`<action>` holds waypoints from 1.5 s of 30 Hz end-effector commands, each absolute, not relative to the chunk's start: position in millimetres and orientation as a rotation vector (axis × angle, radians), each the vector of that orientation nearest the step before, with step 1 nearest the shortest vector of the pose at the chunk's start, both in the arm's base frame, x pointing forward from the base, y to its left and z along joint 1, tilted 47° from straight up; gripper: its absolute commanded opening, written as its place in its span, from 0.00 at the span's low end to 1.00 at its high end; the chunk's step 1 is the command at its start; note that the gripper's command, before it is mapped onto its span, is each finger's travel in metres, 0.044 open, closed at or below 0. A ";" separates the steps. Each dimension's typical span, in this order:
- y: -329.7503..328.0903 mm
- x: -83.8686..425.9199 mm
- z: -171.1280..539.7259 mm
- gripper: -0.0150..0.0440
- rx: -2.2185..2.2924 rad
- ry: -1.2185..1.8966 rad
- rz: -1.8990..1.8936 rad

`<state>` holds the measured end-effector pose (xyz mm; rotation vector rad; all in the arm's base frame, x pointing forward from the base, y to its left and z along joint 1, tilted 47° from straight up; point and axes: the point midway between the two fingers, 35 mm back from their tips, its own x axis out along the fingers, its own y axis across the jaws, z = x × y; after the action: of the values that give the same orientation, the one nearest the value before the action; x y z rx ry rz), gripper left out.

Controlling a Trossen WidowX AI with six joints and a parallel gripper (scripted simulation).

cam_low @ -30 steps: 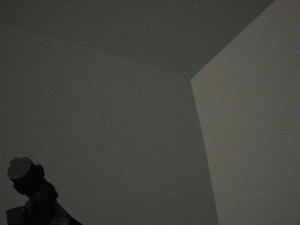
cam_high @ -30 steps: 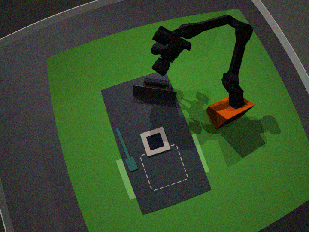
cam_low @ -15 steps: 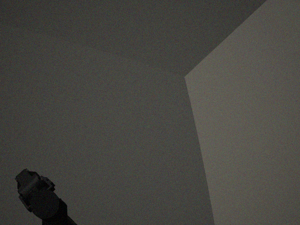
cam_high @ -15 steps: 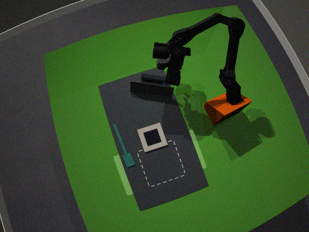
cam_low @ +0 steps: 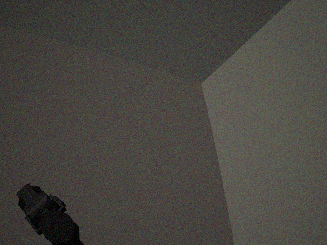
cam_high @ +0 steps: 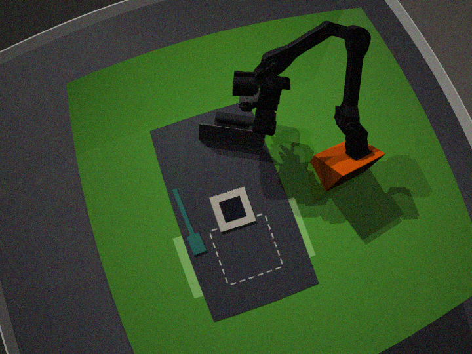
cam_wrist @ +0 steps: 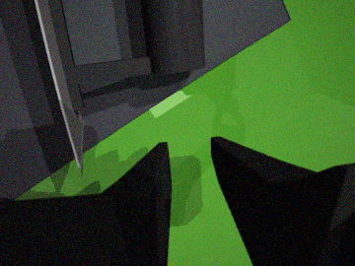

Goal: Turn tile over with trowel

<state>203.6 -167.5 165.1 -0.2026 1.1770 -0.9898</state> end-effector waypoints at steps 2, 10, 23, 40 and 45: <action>-166.0 207.1 157.3 0.42 -0.204 1.179 -0.994; -163.4 213.3 146.2 0.42 -0.204 1.179 -0.994; -156.7 222.9 132.6 0.42 -0.203 1.178 -0.995; -137.6 240.9 112.5 0.42 -0.202 1.179 -0.994; -131.2 246.8 105.7 0.42 -0.202 1.179 -0.994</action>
<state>243.1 -134.5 110.0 -0.2024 1.1793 -0.9899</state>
